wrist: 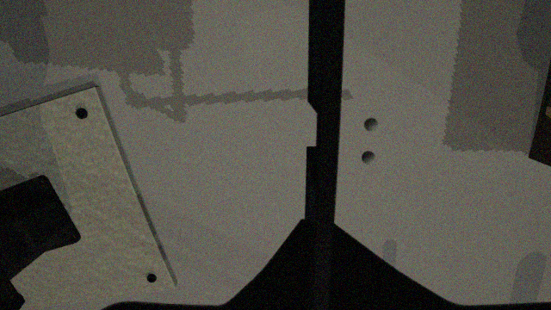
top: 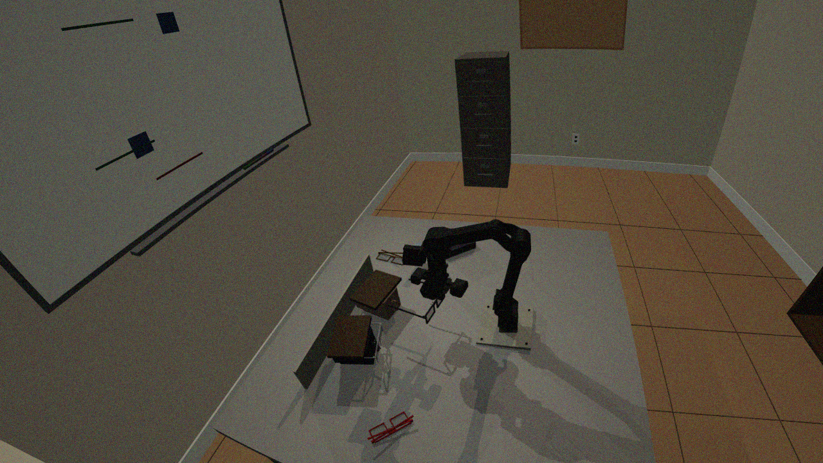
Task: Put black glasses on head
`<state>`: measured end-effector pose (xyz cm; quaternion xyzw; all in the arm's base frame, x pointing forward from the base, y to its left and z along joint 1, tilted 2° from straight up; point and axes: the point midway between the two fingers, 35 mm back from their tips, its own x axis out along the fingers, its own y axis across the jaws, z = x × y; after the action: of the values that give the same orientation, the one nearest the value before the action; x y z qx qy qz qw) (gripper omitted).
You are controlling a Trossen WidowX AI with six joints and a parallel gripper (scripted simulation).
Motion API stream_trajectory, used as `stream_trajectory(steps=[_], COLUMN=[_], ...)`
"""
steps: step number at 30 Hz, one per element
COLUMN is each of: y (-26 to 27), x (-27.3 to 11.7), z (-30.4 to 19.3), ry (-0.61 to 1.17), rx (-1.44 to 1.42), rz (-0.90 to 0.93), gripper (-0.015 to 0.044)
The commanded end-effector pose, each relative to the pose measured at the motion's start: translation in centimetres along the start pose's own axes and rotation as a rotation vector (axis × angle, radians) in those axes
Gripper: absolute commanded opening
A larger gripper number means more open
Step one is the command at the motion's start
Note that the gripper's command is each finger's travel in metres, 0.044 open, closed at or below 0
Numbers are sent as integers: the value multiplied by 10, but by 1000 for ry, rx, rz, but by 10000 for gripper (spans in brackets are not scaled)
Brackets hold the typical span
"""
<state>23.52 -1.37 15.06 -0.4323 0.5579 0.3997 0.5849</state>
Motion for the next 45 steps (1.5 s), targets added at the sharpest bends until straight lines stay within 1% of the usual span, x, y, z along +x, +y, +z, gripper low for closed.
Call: stream_trajectory(steps=[1, 35, 45], y=[0, 0, -6], x=[5, 45, 47], z=[0, 1, 2], ry=[-2, -18, -18], rx=[6, 6, 6], rz=[0, 0, 0], gripper=[0, 0, 0])
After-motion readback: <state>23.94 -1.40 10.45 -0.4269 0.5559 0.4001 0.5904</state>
